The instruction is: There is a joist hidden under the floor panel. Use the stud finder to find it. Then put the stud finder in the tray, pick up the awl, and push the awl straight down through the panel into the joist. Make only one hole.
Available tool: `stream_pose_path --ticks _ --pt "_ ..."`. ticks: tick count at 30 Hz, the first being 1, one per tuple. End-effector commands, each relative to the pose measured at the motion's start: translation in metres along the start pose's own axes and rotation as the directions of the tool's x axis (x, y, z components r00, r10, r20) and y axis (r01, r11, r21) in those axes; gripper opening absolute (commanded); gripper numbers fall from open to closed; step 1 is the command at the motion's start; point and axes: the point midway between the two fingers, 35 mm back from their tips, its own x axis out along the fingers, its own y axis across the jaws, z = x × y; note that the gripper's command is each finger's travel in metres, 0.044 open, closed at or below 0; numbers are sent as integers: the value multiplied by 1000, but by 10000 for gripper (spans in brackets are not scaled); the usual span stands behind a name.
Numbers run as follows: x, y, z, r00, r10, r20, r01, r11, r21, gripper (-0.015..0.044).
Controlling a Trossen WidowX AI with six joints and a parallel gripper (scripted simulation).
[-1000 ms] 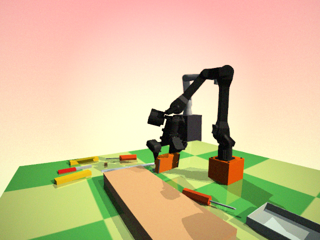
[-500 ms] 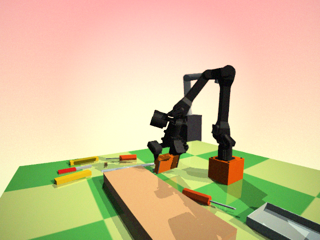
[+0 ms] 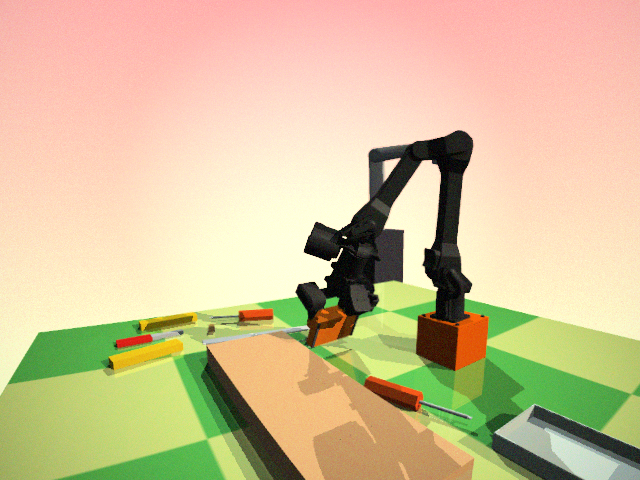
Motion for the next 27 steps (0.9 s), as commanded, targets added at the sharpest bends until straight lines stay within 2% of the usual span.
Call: stream_pose_path --ticks 1,27 --pt "0 1 2 999 4 -39 -4 1000 1 0" --pt "2 1 8 976 2 -218 -2 1000 3 0"
